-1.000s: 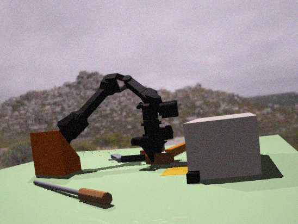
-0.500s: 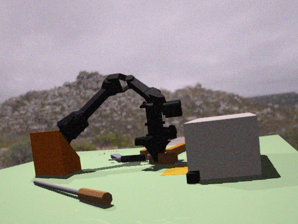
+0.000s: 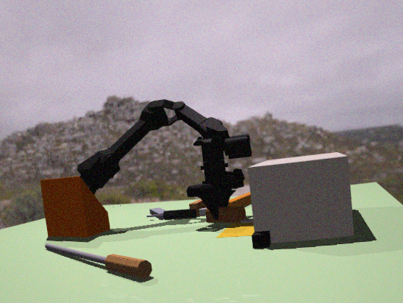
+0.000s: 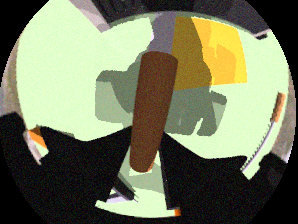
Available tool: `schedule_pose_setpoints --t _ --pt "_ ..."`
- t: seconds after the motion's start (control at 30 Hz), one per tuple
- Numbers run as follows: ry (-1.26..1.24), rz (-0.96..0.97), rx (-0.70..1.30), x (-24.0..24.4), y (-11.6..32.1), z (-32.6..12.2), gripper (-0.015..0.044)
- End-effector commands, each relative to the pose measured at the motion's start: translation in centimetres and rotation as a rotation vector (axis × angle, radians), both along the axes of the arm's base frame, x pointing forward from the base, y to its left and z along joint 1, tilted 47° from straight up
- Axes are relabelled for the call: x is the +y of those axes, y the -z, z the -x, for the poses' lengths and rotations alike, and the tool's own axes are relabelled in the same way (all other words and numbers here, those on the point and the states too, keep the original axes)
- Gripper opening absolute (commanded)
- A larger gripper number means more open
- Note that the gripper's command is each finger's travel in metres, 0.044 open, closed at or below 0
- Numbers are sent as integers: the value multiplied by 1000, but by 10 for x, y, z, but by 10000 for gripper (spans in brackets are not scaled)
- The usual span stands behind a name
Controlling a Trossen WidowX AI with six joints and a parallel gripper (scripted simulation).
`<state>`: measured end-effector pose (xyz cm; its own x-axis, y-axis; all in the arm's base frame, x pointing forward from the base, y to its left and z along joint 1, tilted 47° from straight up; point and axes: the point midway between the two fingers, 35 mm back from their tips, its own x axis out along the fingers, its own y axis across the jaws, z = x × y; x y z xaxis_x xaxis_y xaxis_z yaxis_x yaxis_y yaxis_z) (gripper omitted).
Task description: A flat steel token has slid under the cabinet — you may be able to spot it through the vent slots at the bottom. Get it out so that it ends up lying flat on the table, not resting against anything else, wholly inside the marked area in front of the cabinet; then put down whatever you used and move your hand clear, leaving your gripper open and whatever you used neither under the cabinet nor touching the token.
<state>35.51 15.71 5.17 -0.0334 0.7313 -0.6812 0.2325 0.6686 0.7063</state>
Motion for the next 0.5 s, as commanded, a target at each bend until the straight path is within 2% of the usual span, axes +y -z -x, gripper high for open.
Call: schedule_pose_setpoints --t 0.0,0.47 --pt "-3 -3 -6 0 0 -6 0" --pt "-3 -3 -7 -1 2 -20 0"
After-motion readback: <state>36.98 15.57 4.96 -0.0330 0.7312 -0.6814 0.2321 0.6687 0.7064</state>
